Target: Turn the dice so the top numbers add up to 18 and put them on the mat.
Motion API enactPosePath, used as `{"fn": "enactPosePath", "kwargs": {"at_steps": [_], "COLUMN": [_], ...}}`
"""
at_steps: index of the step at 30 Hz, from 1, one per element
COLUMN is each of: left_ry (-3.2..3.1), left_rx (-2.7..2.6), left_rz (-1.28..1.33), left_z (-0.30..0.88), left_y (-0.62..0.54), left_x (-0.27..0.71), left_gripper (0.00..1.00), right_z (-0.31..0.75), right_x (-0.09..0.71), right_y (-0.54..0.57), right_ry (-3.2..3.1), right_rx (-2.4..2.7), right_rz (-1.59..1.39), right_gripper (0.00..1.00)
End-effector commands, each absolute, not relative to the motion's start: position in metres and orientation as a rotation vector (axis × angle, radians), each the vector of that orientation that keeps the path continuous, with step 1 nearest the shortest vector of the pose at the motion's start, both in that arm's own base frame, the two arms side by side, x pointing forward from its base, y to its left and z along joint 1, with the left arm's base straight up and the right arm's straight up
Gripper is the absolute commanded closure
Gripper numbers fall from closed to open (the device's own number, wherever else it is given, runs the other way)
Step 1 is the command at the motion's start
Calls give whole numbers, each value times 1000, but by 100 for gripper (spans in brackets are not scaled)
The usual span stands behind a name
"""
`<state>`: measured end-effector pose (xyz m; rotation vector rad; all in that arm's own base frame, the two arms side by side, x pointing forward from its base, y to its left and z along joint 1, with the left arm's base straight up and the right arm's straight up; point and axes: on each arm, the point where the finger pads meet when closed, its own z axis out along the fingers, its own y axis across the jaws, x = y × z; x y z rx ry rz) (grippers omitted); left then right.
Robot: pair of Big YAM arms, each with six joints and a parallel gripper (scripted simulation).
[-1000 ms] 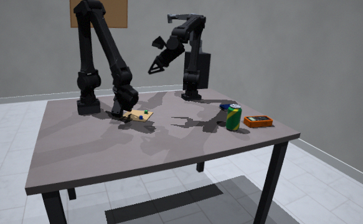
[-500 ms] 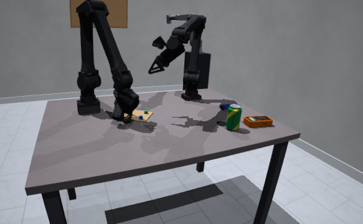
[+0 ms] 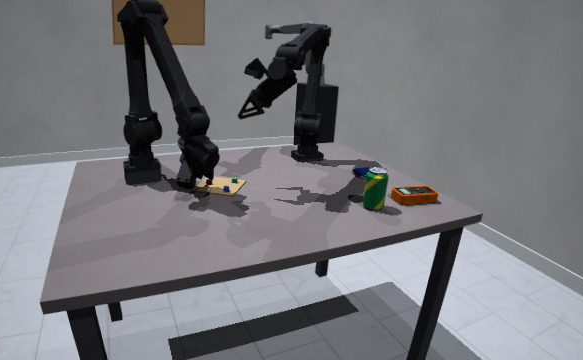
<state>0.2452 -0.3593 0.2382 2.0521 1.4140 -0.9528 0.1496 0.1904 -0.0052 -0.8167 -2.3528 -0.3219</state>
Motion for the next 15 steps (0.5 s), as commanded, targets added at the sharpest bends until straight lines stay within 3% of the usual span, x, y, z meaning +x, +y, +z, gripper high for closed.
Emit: {"fn": "enactPosePath", "kwargs": {"at_steps": [1, 6, 8, 15], "left_ry": [1383, 1383, 1383, 1383], "left_rx": [2039, 2039, 2039, 2039], "left_rz": [-936, -936, -936, -936], "left_z": [252, 252, 252, 252], "left_y": [-364, -364, -364, -364], "left_x": [250, 250, 250, 250], "left_gripper": [0, 0, 0, 0], "right_z": [27, 59, 67, 76], "right_x": [190, 208, 214, 241], "right_y": [197, 179, 174, 163], "right_ry": [-2398, -2402, -2409, -2471], "right_rx": [-785, -787, -780, -775], "right_rz": [-386, -381, -387, -439], "right_gripper": [61, 61, 40, 40]}}
